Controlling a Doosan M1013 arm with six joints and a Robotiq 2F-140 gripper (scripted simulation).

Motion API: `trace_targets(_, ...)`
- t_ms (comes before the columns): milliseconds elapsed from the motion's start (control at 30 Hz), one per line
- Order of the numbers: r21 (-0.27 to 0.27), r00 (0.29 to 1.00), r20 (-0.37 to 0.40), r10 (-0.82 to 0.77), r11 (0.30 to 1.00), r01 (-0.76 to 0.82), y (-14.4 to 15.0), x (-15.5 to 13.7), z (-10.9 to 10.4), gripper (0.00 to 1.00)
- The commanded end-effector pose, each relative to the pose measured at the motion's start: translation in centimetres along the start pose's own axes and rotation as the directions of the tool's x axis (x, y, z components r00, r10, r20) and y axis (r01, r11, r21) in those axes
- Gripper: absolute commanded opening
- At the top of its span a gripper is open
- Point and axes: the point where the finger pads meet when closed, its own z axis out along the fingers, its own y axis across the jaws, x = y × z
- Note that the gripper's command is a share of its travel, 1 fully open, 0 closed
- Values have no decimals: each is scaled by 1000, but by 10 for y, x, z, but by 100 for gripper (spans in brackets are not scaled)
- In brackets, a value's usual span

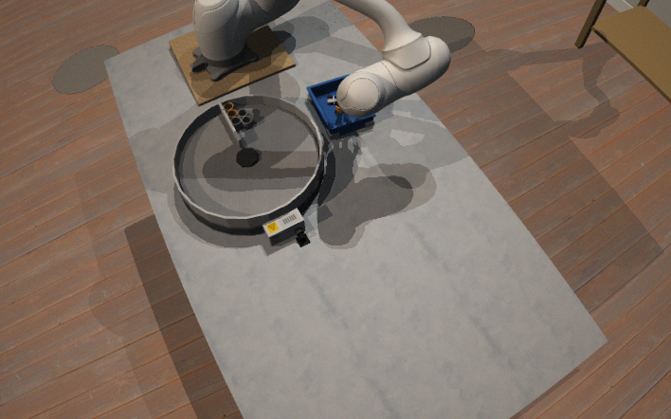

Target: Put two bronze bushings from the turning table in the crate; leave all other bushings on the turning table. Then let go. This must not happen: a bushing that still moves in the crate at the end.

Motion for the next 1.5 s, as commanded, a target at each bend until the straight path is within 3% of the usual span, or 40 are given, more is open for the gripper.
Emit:
trace_targets(0,0,1000,0,0,1000,0,0,0,0,7)
trace_targets(833,0,1000,0,0,1000,0,0,2,-3,7)
trace_targets(1133,0,1000,0,0,1000,0,0,15,-18,7)
trace_targets(1467,0,1000,0,0,1000,0,0,45,-54,7)
